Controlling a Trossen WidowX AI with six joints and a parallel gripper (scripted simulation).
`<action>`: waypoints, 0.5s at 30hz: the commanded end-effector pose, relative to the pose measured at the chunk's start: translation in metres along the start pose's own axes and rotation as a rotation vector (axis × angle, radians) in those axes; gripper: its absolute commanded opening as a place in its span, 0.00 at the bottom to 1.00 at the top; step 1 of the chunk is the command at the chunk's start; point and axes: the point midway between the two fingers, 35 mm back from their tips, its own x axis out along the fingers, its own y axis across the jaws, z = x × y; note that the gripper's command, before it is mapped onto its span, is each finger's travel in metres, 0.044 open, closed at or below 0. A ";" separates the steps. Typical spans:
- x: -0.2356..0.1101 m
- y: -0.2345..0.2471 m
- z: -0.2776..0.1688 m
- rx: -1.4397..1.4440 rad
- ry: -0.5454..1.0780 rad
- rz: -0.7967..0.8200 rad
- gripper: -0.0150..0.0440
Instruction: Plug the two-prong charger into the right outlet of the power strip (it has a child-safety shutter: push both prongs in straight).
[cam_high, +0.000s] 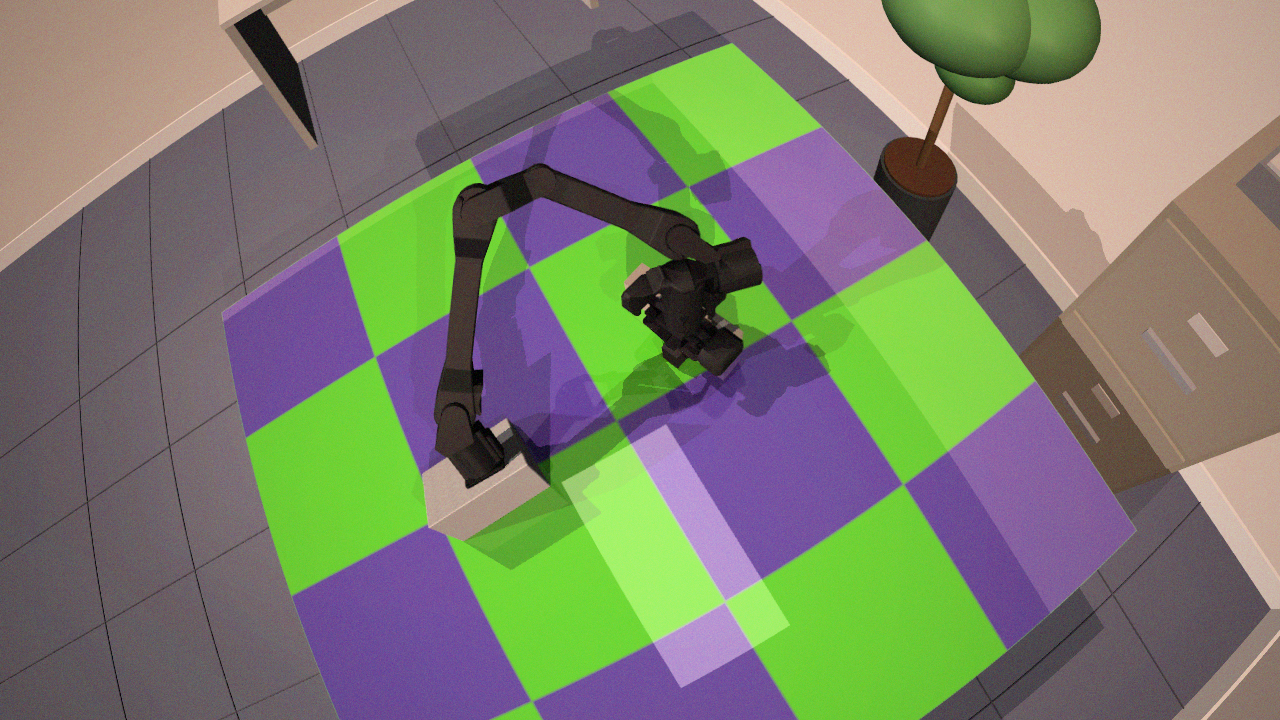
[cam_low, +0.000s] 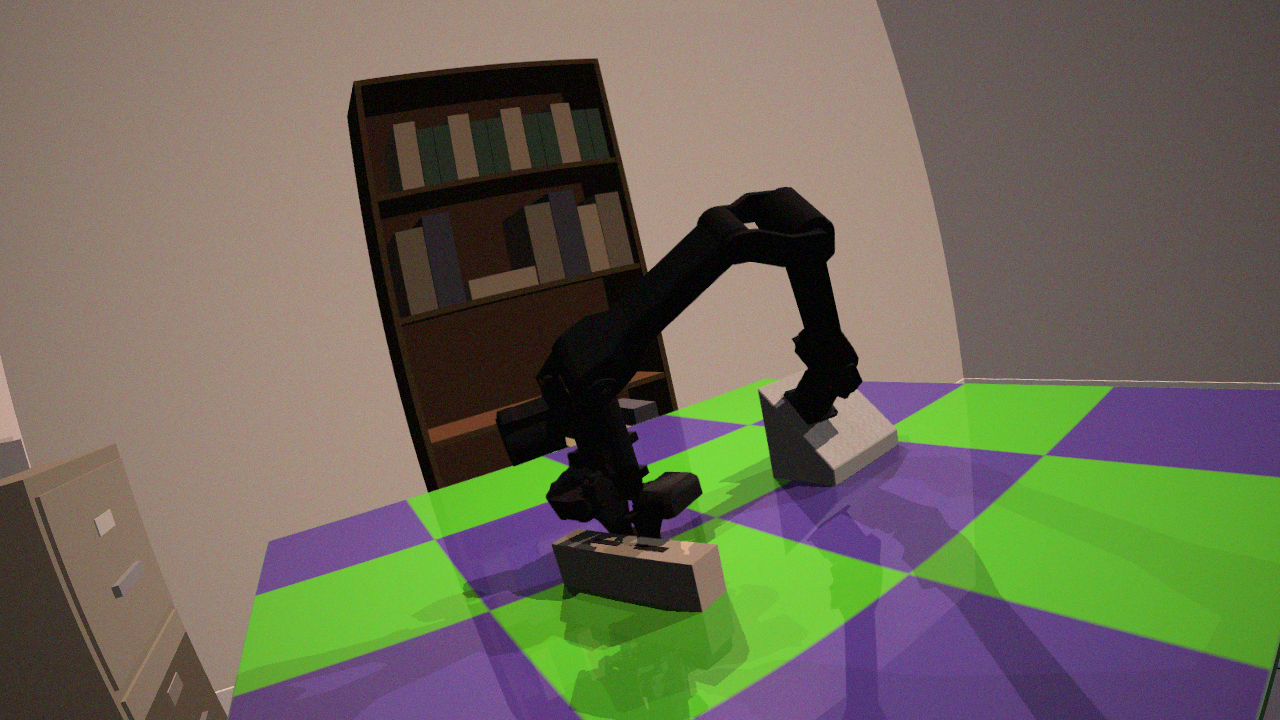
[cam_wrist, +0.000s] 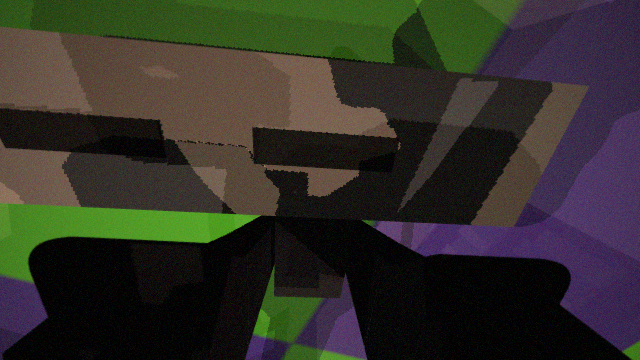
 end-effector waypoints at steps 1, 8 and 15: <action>-0.004 0.000 0.008 -0.015 -0.027 -0.005 0.25; -0.003 0.000 0.008 -0.015 -0.027 -0.005 0.25; -0.003 0.000 0.008 -0.015 -0.027 -0.005 0.25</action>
